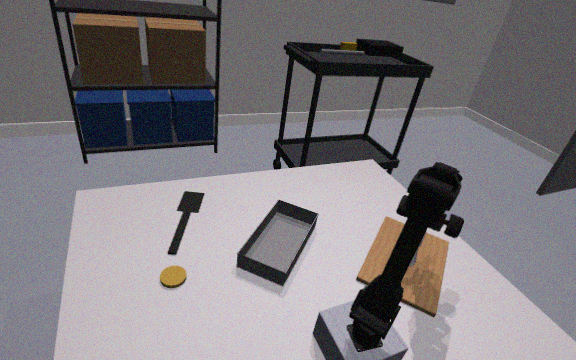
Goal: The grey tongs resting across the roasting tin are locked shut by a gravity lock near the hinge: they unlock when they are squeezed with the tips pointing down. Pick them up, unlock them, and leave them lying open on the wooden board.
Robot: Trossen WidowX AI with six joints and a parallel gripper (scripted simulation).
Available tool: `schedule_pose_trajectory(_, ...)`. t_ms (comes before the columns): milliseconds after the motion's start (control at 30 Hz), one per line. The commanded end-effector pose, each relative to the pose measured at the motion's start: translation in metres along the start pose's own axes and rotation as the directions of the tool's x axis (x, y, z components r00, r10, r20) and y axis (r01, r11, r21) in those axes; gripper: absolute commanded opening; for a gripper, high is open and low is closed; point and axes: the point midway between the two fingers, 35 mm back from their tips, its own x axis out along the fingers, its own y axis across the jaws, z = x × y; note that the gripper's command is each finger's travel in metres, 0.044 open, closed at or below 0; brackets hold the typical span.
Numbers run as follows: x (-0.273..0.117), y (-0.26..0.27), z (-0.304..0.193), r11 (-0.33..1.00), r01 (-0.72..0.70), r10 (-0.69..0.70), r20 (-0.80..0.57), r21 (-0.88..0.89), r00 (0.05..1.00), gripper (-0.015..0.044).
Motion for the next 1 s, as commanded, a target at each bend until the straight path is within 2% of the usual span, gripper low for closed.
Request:
schedule_pose_trajectory(0,-0.01,0.0,0.006,1.0,-0.004,0.003,0.09,0.006,0.996,-0.015)
schedule_pose_trajectory(467,-0.036,0.002,0.006,1.0,-0.006,0.007,0.312,-0.002,0.95,-0.015)
schedule_pose_trajectory(967,-0.074,0.005,-0.003,1.0,-0.003,0.014,0.531,-0.022,0.847,-0.015)
